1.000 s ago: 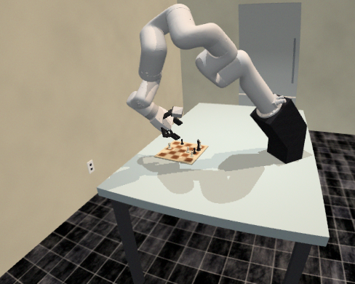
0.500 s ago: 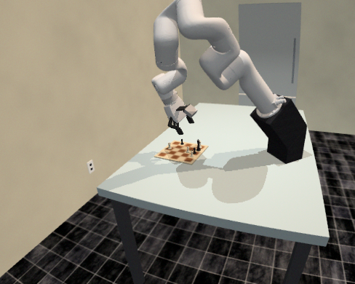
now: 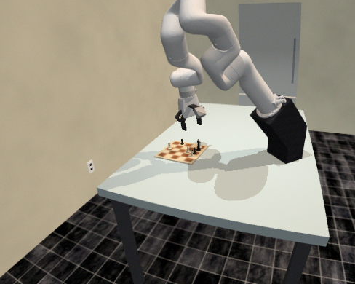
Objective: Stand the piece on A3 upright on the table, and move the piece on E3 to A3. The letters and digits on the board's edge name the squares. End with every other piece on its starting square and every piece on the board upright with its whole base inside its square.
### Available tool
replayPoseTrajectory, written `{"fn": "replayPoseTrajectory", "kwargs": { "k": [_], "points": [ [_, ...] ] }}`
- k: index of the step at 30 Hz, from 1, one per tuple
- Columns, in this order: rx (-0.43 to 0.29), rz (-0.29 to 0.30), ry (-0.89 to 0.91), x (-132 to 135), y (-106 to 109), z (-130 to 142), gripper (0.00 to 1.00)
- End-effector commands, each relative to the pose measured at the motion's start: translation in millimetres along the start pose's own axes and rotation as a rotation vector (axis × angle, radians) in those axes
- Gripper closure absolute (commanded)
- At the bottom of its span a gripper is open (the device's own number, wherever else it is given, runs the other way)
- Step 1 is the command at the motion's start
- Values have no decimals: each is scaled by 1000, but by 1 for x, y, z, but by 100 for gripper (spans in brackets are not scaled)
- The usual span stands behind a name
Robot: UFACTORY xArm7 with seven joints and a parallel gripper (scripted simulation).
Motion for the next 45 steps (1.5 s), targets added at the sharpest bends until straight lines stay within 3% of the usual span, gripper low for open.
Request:
{"fn": "replayPoseTrajectory", "kwargs": {
  "k": [1, 30, 34, 45],
  "points": [
    [-42, 69, -49, -8, -1, -3, 0],
    [-50, 83, -92, -10, -2, -3, 0],
    [-45, 88, -251, -10, -7, -2, 0],
    [-15, 119, -932, -9, -36, 1, 0]
  ]
}}
Point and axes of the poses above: the point where the finger pads meet when closed, its own y axis back along the fingers, its own x axis across the jaws, z = x × y, the point moved 2 cm from there along y, back along the fingers, and after that the axes turned 6 degrees about y, right-handed, at the moved point
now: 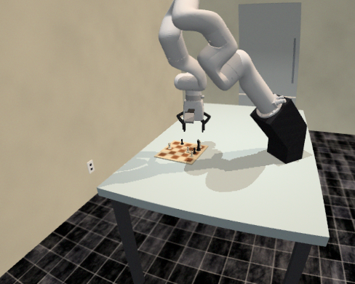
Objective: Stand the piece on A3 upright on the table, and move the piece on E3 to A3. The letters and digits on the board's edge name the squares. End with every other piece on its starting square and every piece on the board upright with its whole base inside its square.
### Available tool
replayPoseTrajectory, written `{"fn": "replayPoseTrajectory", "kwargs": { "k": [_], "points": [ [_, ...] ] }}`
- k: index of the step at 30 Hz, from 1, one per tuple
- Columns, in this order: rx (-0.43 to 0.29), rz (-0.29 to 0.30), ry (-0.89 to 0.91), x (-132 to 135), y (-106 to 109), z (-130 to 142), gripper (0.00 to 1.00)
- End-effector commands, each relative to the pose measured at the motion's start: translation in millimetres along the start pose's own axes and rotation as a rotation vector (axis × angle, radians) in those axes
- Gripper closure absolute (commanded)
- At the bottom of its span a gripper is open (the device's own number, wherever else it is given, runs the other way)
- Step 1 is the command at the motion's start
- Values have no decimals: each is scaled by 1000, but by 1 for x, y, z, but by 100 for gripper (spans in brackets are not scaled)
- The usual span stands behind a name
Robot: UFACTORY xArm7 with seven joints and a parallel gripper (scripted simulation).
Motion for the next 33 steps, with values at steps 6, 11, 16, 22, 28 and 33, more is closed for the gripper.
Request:
{"fn": "replayPoseTrajectory", "kwargs": {
  "k": [6, 11, 16, 22, 28, 33],
  "points": [
    [-12, -8, -534, -2, -20, 1, 0],
    [-20, -15, -828, -3, -24, 1, 0],
    [-25, -24, -920, -2, -24, 1, 66],
    [-25, -24, -920, -2, -24, 1, 66],
    [-25, -24, -920, -2, -24, 1, 66],
    [-25, -24, -920, -2, -24, 1, 66]
  ]
}}
Point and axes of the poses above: the point where the finger pads meet when closed, its own y axis back along the fingers, its own x axis across the jaws, z = x × y, the point moved 2 cm from there along y, back along the fingers, and after that the axes turned 6 degrees about y, right-handed, at the moved point
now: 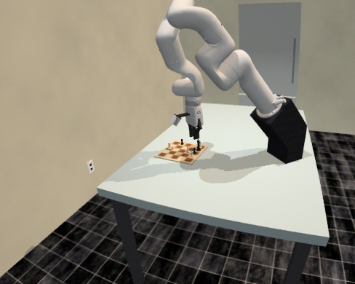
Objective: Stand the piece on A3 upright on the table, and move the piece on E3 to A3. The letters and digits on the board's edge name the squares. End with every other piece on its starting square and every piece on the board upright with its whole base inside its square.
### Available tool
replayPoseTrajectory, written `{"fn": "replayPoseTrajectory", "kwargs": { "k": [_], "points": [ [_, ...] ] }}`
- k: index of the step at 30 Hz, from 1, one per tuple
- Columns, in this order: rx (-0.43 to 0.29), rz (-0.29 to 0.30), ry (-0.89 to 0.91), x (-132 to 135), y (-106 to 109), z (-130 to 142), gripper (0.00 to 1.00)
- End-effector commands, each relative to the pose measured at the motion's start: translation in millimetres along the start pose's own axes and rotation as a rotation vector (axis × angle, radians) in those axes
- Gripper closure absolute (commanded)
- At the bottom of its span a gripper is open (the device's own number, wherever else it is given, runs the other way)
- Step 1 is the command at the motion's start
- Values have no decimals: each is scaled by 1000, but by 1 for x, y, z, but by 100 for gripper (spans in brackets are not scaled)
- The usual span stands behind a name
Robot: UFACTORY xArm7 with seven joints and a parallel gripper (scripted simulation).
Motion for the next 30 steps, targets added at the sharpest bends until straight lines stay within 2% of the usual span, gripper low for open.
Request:
{"fn": "replayPoseTrajectory", "kwargs": {
  "k": [1, 30],
  "points": [
    [0, 2, -1, 1, 0, 0, 66],
    [-1, 2, -1, 1, -4, 0, 66]
  ]
}}
Point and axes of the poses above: the point where the finger pads meet when closed, its own y axis back along the fingers, its own x axis across the jaws, z = x × y, the point moved 2 cm from there along y, back along the fingers, and after that the axes turned 6 degrees about y, right-handed, at the moved point
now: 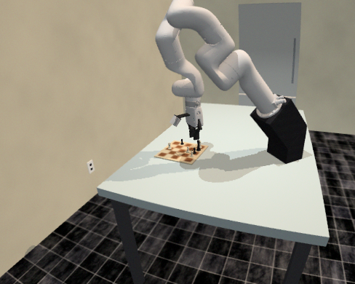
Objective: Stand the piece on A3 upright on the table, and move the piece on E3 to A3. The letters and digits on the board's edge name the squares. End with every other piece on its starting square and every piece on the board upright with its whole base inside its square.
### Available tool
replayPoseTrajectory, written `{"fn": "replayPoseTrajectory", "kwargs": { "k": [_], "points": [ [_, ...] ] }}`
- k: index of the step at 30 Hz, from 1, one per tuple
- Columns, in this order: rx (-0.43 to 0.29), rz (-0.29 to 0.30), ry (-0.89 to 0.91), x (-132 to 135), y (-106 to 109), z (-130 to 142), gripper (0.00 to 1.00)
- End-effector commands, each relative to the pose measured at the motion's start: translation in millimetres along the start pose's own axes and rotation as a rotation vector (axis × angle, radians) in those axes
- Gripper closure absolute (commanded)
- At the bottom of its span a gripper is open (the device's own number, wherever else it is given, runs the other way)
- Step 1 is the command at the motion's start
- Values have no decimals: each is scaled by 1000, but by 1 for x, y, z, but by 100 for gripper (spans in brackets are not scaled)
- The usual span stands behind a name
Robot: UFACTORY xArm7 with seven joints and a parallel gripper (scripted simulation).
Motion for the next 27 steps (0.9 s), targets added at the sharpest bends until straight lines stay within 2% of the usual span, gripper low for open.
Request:
{"fn": "replayPoseTrajectory", "kwargs": {
  "k": [1, 27],
  "points": [
    [-1, 2, -1, 1, -2, 0, 66],
    [-1, 2, -1, 1, -34, -1, 66]
  ]
}}
Point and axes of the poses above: the point where the finger pads meet when closed, its own y axis back along the fingers, its own x axis across the jaws, z = x × y, the point moved 2 cm from there along y, back along the fingers, and after that the axes turned 6 degrees about y, right-handed, at the moved point
